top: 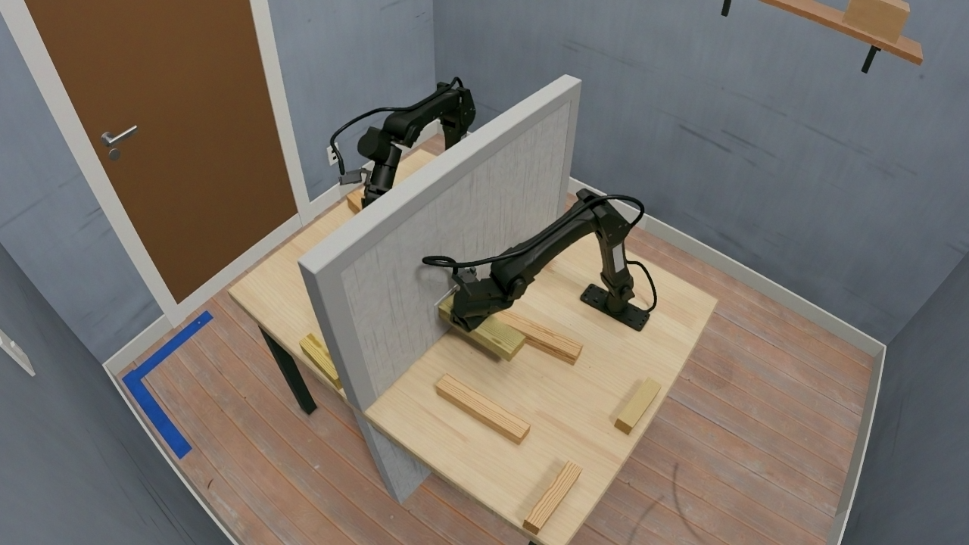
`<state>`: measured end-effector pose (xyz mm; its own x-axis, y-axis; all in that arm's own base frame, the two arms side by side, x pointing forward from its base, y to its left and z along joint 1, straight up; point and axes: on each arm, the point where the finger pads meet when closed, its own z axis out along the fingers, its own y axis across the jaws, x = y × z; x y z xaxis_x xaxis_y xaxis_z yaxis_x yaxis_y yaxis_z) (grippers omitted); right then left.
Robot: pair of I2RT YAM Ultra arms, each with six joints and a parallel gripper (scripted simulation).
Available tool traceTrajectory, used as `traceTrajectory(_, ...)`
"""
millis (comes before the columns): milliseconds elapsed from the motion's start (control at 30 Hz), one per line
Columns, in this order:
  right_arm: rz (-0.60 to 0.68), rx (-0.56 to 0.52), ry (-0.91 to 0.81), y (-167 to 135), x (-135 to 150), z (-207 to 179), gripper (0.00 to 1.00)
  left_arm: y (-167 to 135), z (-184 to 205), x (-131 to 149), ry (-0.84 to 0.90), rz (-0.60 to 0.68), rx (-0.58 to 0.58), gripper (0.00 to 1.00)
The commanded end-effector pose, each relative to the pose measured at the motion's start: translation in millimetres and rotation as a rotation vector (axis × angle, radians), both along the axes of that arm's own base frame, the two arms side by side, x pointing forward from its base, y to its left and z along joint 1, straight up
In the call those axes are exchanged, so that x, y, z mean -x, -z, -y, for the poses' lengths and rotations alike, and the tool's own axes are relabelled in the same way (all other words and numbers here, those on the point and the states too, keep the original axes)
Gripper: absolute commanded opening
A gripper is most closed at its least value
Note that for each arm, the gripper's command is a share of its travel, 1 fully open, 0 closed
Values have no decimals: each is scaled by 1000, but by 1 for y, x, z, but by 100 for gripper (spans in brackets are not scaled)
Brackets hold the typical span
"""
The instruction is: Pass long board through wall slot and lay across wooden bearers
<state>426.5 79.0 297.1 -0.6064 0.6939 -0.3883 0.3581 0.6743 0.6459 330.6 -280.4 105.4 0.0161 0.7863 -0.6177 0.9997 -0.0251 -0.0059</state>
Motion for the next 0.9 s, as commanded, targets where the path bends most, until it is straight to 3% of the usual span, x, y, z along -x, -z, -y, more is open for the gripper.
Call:
traceTrajectory(0, 317, 169, -70, -60, -8, 19, 78, -15, 6, -2, 4, 20, 37, 0)
traceTrajectory(33, 264, 145, -83, -34, -9, 12, 78, -15, 6, -2, 4, 20, 37, 0)
traceTrajectory(167, 315, 167, -76, -49, -3, 18, 78, -15, 6, -2, 4, 20, 37, 0)
traceTrajectory(267, 511, 345, -96, -83, 2, 34, 78, -15, 6, -2, 4, 20, 37, 0)
traceTrajectory(300, 454, 317, -110, -64, -2, 30, 78, -15, 6, -2, 4, 20, 37, 0)
traceTrajectory(367, 508, 358, -102, -76, 5, 36, 78, -15, 6, -2, 4, 20, 37, 0)
traceTrajectory(467, 653, 535, -101, -107, 16, 52, 78, -15, 6, -2, 4, 20, 37, 0)
traceTrajectory(500, 617, 513, -121, -86, 10, 47, 78, -15, 6, -2, 4, 20, 37, 0)
traceTrajectory(567, 664, 545, -106, -99, 20, 52, 78, -15, 6, -2, 4, 20, 37, 0)
traceTrajectory(667, 798, 738, -78, -131, 37, 68, 78, -15, 6, -2, 4, 20, 37, 0)
traceTrajectory(733, 798, 738, -78, -131, 37, 68, 78, -15, 6, -2, 4, 20, 37, 0)
traceTrajectory(800, 881, 896, -64, -139, 46, 76, 78, -15, 6, -2, 4, 20, 37, 0)
traceTrajectory(867, 894, 938, -60, -137, 51, 79, 78, -15, 6, -2, 4, 20, 37, 0)
